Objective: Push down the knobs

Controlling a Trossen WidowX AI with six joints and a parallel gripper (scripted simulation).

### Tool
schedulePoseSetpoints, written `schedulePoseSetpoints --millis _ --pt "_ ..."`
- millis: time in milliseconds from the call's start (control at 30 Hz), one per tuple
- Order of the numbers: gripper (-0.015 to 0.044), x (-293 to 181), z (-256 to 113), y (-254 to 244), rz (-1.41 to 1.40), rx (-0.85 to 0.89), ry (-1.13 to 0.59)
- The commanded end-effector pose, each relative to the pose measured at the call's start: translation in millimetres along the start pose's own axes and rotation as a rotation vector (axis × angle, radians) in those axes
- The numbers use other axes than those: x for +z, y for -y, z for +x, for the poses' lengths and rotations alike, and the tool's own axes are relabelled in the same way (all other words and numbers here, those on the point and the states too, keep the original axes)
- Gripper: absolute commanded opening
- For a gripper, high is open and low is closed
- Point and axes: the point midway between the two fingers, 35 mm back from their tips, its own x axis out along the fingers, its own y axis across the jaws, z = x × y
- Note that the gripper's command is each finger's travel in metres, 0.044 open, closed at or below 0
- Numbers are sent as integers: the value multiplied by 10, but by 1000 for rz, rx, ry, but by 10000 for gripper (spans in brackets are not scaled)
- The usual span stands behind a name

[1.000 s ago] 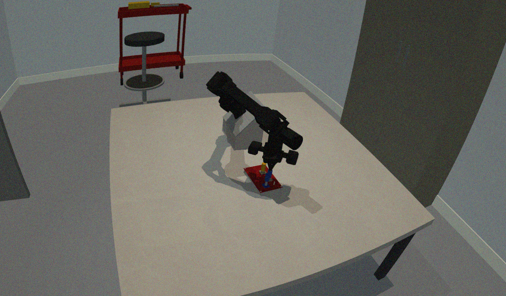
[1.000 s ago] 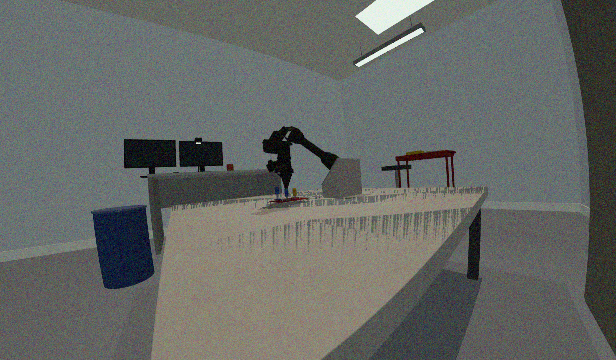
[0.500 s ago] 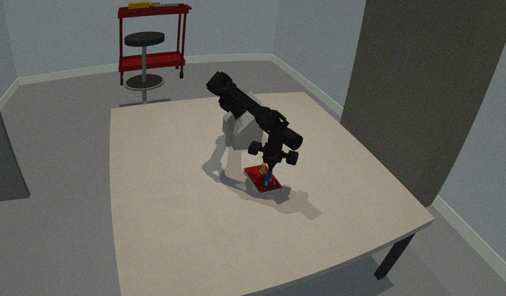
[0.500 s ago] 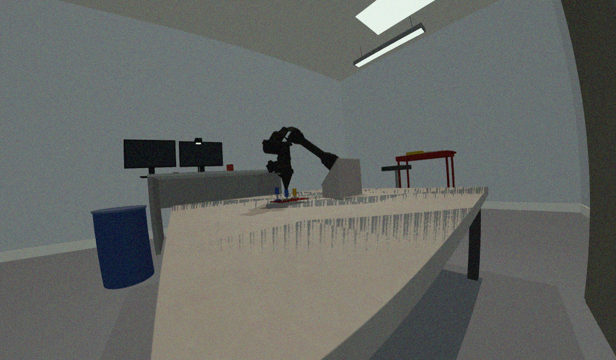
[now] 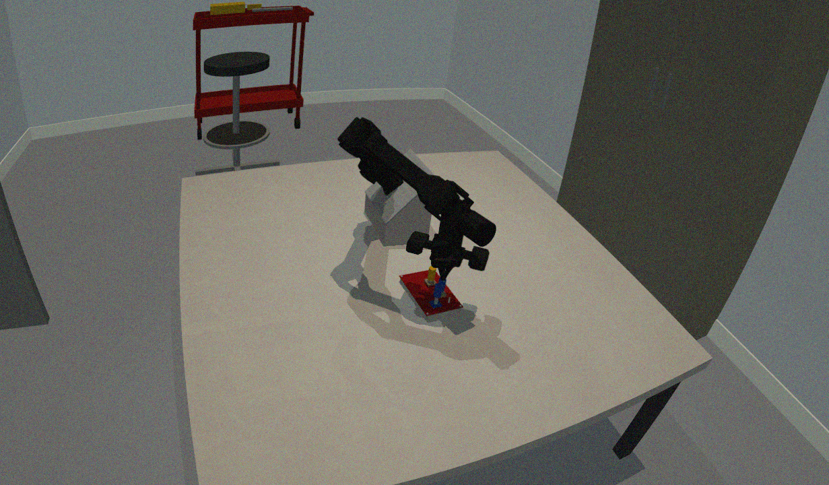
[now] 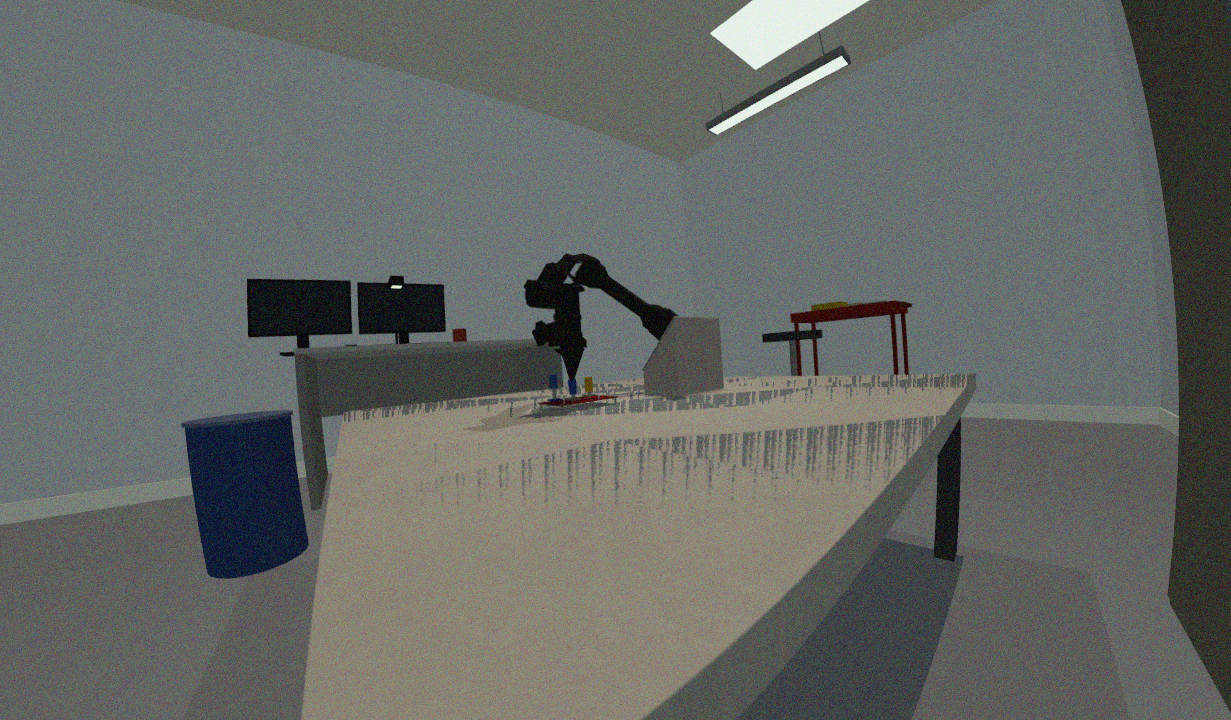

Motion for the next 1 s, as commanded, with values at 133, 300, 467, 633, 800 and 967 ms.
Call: schedulePoseSetpoints --millis 133,300,467,633,800,967 --pt "0 9 50 11 4 -6 -1" --pt "0 9 42 11 4 -5 -1" --pt "0 10 -17 9 4 -5 -1" --pt "0 10 -96 8 4 -5 -1" --pt "0 9 -165 8 4 -5 -1" --pt "131 -10 -108 24 -5 -13 -3"
